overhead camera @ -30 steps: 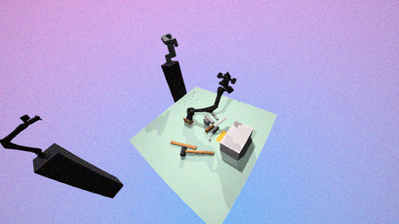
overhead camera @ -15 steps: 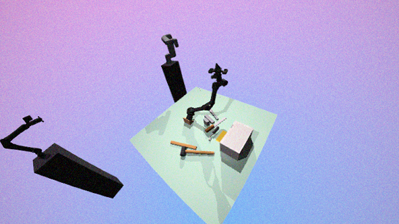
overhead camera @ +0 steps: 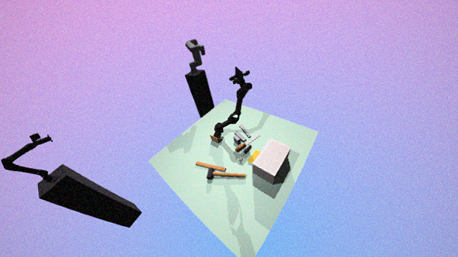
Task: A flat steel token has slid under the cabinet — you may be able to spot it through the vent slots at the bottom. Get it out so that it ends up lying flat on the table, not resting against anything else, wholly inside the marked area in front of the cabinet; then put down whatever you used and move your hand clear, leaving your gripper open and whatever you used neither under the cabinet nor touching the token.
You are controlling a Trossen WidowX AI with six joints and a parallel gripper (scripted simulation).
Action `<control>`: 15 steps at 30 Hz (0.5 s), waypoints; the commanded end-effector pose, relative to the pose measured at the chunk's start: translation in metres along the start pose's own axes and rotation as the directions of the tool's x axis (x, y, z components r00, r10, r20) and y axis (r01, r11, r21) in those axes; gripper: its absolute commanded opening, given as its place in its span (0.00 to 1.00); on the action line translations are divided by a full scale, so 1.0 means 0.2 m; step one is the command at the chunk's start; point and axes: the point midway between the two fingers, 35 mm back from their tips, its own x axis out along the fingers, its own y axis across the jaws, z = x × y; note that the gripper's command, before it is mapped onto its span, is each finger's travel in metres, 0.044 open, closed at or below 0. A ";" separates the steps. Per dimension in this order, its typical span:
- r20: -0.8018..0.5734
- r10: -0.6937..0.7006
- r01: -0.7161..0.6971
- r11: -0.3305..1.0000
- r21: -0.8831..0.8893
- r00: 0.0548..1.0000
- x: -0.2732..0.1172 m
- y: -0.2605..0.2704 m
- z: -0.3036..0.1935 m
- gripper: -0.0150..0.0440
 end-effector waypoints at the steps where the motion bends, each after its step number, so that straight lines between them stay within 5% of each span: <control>1: -0.069 0.075 -0.072 0.996 0.044 0.995 0.06 0.16 -0.12 0.25; 15: -0.338 0.348 -0.307 0.936 0.170 0.874 0.10 0.71 -0.56 0.25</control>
